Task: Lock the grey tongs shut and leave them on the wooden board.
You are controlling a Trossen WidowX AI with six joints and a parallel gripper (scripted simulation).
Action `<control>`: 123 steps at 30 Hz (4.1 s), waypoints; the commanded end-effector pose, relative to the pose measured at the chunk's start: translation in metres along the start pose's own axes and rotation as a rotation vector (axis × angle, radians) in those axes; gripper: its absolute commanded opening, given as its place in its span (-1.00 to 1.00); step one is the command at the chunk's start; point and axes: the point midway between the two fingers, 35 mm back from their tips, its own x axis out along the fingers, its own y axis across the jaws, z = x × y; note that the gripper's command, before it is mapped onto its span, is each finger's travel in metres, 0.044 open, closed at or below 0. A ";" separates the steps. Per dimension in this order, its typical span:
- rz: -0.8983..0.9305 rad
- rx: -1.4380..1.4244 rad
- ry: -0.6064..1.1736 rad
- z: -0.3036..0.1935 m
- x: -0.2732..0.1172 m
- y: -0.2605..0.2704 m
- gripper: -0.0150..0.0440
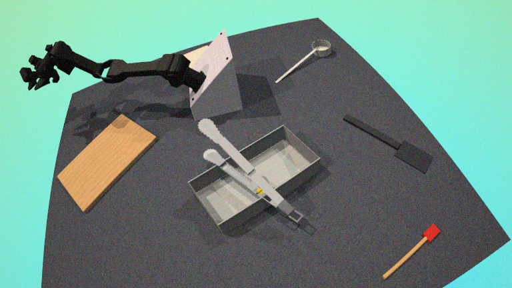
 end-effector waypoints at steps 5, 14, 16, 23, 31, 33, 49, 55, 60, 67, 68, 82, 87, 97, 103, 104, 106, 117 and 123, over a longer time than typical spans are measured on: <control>0.115 -0.075 -0.119 0.026 -0.037 0.068 -0.74; 0.179 -0.117 -0.190 0.038 -0.061 0.103 -1.00; 0.206 -0.128 -0.214 0.043 -0.069 0.117 -1.00; 0.296 -0.196 -0.276 0.048 -0.102 0.163 -1.00; 0.428 -0.274 -0.397 0.056 -0.161 0.232 -1.00; 0.453 -0.303 -0.452 0.058 -0.178 0.248 -1.00; 0.604 -0.479 -0.574 0.029 -0.254 0.332 -1.00; 0.644 -0.562 -0.622 0.010 -0.278 0.360 -1.00; 0.686 -0.627 -0.641 -0.008 -0.295 0.380 -1.00; 0.749 -0.708 -0.683 -0.039 -0.321 0.408 -1.00; 0.758 -0.708 -0.684 -0.043 -0.324 0.411 -1.00; 1.021 -0.871 -0.640 -0.148 -0.383 0.480 -1.00; 1.129 -0.927 -0.575 -0.192 -0.404 0.500 -1.00; 1.354 -1.090 -0.384 -0.304 -0.452 0.523 -1.00; 1.480 -1.209 -0.200 -0.391 -0.483 0.522 -1.00; 1.501 -1.234 -0.159 -0.407 -0.489 0.520 -1.00; 1.537 -1.281 -0.098 -0.434 -0.498 0.514 -1.00; 1.616 -1.598 0.383 -0.590 -0.540 0.444 -1.00; 1.535 -1.811 0.685 -0.661 -0.552 0.378 -1.00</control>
